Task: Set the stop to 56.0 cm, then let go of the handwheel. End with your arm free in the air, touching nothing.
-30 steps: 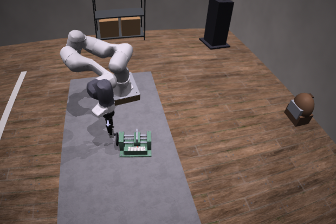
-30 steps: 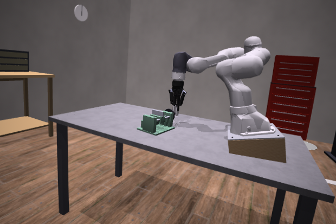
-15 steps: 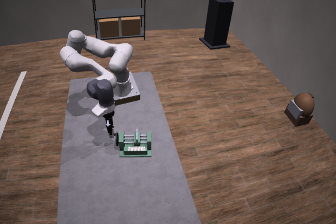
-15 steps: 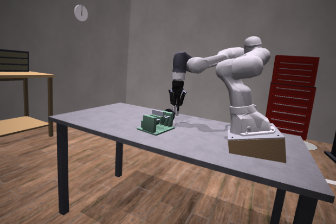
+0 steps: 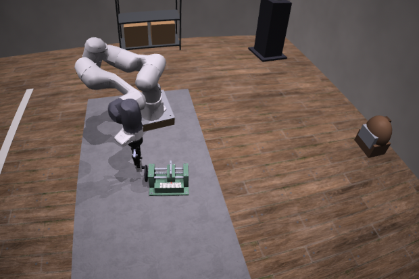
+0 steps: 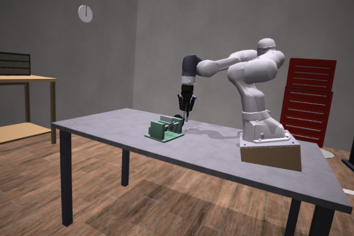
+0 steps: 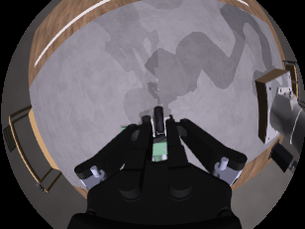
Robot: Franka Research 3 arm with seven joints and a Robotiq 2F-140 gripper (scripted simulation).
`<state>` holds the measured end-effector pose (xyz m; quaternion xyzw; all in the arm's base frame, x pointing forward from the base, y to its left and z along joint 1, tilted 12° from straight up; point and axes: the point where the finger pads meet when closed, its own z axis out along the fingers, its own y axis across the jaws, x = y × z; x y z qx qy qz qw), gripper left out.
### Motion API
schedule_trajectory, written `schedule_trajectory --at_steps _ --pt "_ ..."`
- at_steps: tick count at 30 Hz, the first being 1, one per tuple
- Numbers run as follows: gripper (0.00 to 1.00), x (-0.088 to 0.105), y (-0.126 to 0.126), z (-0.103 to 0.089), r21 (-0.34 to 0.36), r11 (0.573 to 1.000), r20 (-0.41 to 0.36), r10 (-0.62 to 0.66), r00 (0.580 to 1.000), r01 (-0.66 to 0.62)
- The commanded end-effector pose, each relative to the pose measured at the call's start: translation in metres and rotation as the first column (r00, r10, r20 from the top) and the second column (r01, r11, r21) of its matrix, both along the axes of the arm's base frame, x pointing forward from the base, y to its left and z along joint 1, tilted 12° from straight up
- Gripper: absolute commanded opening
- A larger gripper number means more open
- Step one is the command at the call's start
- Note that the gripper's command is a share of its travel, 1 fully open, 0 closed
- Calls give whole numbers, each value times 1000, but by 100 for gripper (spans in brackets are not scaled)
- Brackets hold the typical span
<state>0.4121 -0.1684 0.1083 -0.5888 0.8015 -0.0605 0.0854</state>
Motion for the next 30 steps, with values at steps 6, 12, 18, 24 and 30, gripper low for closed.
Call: schedule_trajectory --at_steps 6,12,18,24,30 --pt "4 2 0 4 1 1000 3 2 1000 -2" --pt "4 3 -1 6 1 1000 3 2 1000 -2" --pt "4 4 -1 7 1 1000 3 2 1000 -2" --pt "4 5 -2 9 1 1000 3 2 1000 -2" --pt "4 8 -3 12 1 1000 3 2 1000 -2"
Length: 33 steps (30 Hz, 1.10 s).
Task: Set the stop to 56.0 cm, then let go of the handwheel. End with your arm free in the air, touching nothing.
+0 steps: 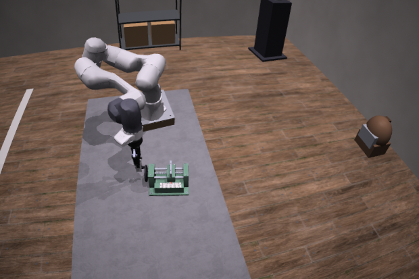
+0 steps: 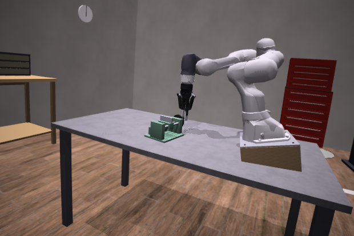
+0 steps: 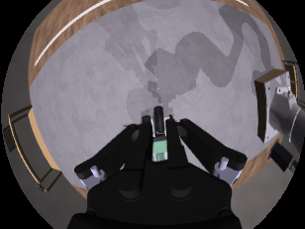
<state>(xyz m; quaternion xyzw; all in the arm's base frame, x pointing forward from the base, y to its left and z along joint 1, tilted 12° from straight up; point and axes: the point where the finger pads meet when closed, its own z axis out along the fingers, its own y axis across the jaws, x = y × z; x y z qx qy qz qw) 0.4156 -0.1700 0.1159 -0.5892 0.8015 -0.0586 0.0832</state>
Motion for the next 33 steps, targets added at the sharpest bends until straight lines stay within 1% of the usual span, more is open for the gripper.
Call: schedule_trajectory --at_steps 1,19,33 --pt "4 4 -1 5 1 1000 9 1 1000 -1" --pt "4 13 -4 10 1 1000 9 1 1000 -1" --pt "4 25 -8 13 1 1000 9 1 1000 -1"
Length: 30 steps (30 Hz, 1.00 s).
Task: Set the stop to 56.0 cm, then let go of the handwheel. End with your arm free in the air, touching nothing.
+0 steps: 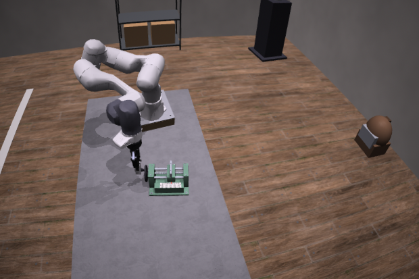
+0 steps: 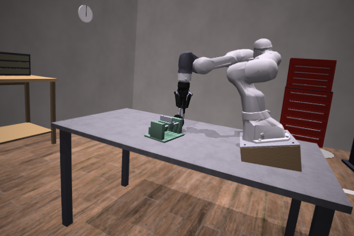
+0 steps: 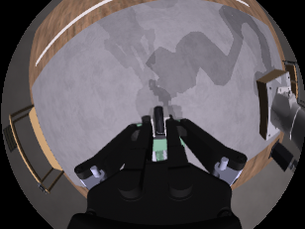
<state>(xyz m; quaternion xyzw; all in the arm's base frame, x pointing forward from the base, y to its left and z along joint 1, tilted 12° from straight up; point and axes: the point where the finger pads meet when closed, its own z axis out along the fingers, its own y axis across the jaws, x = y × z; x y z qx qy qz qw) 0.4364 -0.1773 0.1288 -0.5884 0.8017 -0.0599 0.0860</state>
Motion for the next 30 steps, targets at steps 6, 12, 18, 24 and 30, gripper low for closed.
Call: schedule_trajectory --at_steps 6,12,18,24,30 --pt "4 8 -2 -1 -1 1000 3 3 1000 -3" --pt "4 16 -4 -3 -1 1000 3 3 1000 -3" --pt "4 23 -6 -9 -1 1000 3 3 1000 -3" --pt "4 28 -7 -15 -1 1000 3 3 1000 -3" --pt "4 31 -7 -25 -1 1000 3 3 1000 -3"
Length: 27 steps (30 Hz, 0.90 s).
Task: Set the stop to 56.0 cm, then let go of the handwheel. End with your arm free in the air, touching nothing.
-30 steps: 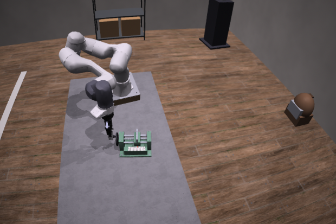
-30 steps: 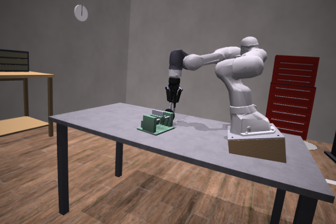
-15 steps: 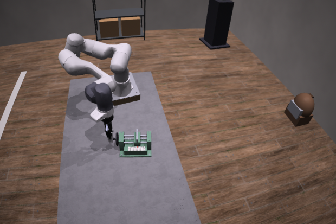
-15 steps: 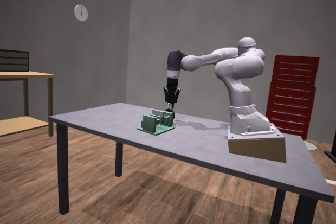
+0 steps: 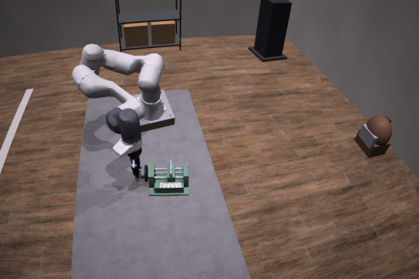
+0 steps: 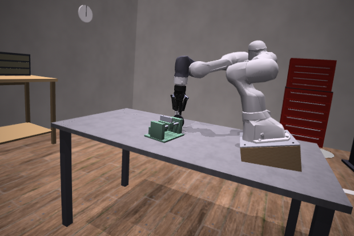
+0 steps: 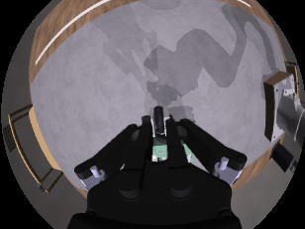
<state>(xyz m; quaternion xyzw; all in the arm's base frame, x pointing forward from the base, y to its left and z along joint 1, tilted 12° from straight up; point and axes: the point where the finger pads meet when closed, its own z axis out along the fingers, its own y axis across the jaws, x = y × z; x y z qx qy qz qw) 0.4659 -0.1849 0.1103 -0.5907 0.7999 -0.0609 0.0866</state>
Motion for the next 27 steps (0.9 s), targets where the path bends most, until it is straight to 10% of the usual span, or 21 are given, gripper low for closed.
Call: schedule_trajectory --at_steps 1,27 --pt "4 2 1 -8 1 1000 1 -3 1000 3" --pt "4 -21 10 -41 1 1000 1 -3 1000 3"
